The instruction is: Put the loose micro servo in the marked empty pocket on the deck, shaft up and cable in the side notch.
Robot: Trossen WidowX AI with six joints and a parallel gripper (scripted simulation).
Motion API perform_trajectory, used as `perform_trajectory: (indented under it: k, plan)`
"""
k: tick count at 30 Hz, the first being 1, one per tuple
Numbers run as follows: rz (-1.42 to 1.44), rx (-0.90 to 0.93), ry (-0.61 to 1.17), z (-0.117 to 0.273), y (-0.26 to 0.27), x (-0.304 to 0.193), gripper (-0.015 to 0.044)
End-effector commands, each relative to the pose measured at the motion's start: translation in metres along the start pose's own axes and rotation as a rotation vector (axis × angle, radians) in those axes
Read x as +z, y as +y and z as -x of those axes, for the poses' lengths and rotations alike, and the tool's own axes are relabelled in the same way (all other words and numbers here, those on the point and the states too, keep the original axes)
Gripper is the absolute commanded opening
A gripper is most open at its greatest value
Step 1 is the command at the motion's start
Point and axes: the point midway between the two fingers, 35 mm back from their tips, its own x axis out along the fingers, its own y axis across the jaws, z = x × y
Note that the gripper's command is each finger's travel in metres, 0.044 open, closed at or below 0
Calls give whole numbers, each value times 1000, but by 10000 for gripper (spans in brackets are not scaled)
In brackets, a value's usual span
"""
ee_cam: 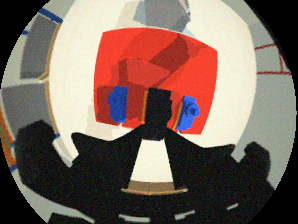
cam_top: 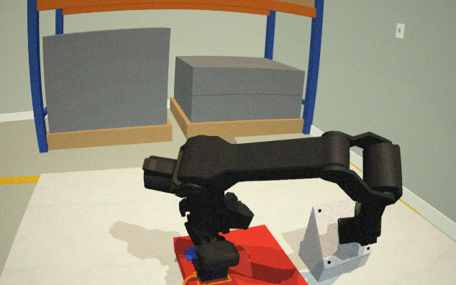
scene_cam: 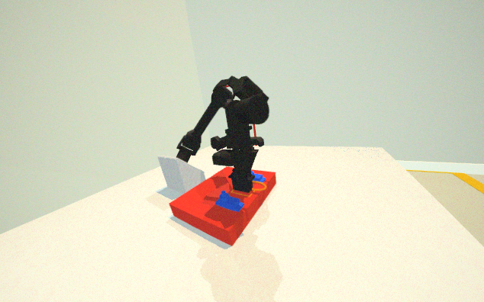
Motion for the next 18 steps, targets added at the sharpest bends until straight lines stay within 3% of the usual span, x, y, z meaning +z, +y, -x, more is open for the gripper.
perform_trajectory:
  k: [1,18]
  plan:
    - [-9,-5,4,-3,0,0,0]
    - [-8,-5,4,-19,0,0,0]
